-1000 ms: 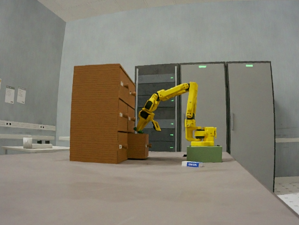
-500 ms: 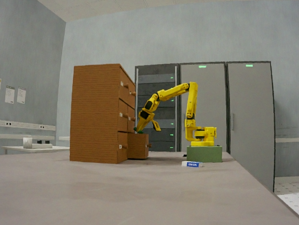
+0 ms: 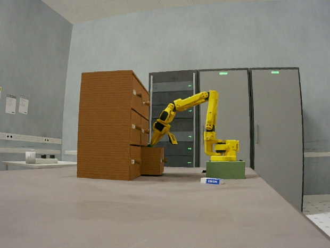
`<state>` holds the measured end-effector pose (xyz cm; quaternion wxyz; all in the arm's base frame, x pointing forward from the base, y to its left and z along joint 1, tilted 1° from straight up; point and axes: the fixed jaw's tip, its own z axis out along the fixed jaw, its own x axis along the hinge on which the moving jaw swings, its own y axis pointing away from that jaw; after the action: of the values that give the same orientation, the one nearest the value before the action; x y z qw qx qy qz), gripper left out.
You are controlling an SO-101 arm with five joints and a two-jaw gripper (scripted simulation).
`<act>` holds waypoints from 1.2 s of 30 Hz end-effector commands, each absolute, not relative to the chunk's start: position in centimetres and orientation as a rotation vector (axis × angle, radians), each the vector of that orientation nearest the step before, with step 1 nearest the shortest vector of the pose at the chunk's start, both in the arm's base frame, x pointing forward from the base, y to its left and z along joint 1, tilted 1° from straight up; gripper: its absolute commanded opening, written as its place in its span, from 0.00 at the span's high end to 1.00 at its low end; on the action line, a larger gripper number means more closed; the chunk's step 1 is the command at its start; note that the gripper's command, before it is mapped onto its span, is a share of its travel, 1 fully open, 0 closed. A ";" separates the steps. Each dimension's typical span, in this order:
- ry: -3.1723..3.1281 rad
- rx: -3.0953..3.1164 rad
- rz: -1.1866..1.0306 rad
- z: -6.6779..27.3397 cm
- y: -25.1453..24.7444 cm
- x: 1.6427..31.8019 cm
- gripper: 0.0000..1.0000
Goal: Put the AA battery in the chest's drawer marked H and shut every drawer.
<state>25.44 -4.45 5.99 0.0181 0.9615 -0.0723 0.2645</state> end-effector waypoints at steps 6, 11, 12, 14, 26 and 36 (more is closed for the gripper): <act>-0.219 2.992 0.798 5.5 -4.5 25.2 0.89; -0.219 2.992 0.798 5.5 -4.5 25.2 0.86; -0.219 2.992 0.798 5.5 -4.5 25.2 0.85; -0.219 2.992 0.798 5.5 -4.5 25.2 0.84; -0.219 2.992 0.798 5.5 -4.5 25.2 0.78; -0.221 2.992 0.798 5.7 -4.5 25.2 0.75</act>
<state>25.45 -4.45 6.00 0.0182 0.9614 -0.0723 0.2649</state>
